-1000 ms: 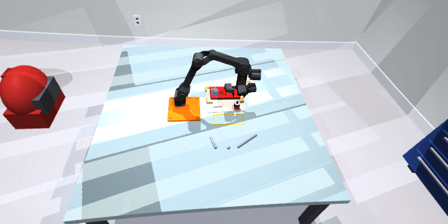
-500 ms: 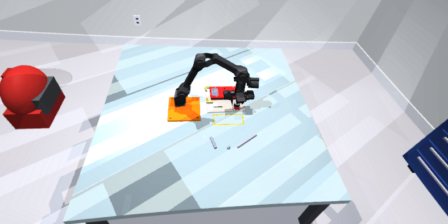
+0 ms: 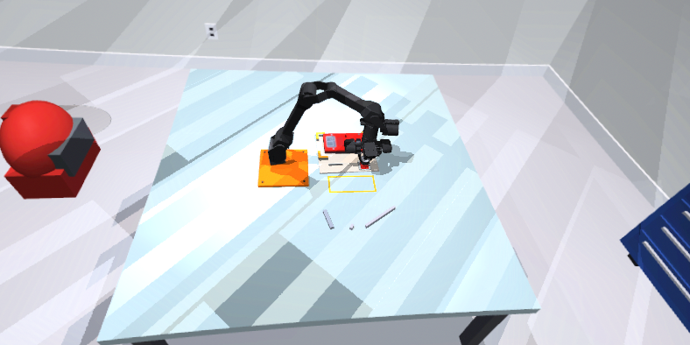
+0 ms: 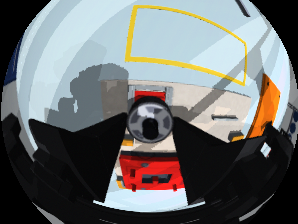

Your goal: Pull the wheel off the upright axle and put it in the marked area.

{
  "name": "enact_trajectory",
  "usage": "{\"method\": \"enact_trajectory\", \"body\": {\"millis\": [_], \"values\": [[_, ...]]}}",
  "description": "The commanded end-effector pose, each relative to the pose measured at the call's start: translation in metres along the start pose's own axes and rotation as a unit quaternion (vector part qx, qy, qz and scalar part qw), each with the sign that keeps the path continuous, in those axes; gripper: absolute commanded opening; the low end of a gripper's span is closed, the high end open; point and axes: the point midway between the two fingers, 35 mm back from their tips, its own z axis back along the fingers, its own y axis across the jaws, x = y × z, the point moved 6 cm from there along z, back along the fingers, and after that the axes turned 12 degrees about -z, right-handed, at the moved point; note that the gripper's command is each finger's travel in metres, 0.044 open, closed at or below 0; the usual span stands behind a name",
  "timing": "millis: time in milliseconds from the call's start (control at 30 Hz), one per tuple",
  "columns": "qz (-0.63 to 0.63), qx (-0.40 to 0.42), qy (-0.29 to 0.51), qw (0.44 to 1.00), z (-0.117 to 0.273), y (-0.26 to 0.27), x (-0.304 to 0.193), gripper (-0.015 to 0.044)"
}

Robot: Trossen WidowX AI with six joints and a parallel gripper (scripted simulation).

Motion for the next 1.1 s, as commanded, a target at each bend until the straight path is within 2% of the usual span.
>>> {"method": "enact_trajectory", "body": {"millis": [0, 1067], "values": [[0.0, 0.0, 0.0, 1.0, 0.001, 0.0, 0.0, 0.001], [0.001, 0.0, 0.001, 1.0, 0.012, 0.001, 0.0, 0.0]]}}
